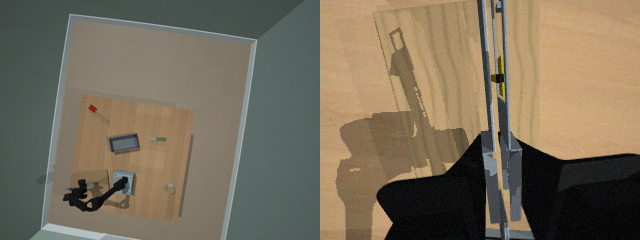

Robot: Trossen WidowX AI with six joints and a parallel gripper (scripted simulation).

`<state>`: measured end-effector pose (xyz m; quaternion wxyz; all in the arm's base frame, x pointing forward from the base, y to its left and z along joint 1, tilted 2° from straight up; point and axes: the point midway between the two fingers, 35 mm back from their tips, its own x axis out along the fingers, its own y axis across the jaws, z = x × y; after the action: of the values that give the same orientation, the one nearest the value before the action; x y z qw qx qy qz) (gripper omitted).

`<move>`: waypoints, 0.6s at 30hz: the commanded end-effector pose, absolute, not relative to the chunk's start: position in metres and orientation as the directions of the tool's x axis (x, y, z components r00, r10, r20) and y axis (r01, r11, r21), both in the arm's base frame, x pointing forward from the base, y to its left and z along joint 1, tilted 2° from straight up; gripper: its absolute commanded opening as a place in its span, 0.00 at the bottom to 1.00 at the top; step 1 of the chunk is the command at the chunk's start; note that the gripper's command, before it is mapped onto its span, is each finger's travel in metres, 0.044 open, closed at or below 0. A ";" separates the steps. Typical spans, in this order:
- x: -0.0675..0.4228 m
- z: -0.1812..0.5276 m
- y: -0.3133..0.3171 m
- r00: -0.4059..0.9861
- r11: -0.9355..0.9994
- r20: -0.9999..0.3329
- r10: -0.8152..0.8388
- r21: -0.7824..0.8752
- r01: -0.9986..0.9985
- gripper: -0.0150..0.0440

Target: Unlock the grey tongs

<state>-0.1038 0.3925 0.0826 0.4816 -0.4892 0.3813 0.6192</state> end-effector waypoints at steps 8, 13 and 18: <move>-0.103 0.097 0.388 -0.030 -0.244 -0.995 0.091 0.007 -0.970 0.00; -0.102 0.100 0.386 -0.022 -0.244 -0.998 0.056 0.008 -0.970 0.00; -0.102 0.100 0.386 -0.022 -0.244 -0.998 0.056 0.008 -0.970 0.00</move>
<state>-0.1014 0.3840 0.0969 0.4455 -0.5419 0.4239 0.5729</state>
